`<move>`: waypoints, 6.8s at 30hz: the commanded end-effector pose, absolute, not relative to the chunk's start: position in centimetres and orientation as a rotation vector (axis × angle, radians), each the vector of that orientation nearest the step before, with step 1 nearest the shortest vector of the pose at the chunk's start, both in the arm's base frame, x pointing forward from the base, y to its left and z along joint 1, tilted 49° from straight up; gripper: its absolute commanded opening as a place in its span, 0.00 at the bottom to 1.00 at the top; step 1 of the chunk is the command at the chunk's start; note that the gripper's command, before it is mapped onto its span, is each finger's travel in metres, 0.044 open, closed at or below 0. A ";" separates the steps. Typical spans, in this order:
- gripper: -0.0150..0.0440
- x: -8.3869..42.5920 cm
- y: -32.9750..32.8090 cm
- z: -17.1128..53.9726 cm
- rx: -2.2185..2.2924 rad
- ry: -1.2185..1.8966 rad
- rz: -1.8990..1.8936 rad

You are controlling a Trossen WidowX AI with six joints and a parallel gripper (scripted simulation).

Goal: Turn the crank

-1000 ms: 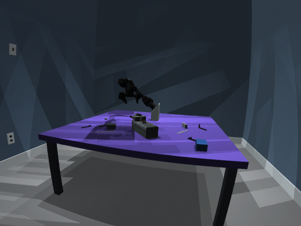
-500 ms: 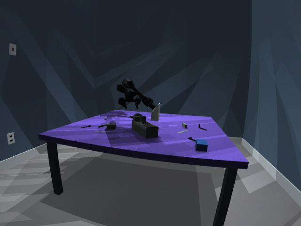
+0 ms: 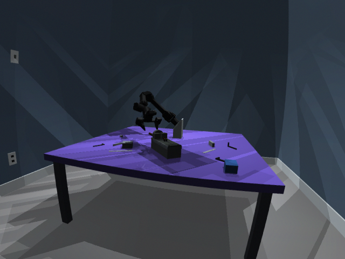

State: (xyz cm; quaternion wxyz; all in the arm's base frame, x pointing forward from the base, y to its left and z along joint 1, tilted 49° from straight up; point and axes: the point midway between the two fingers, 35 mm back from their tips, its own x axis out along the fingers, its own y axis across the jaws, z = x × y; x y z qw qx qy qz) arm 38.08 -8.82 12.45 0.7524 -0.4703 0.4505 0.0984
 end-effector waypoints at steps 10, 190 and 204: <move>1.00 38.0 -10.5 10.7 -1.027 0.989 0.223; 0.25 34.3 -8.6 6.0 -1.027 0.990 0.225; 0.25 34.9 -8.1 7.6 -1.026 0.989 0.224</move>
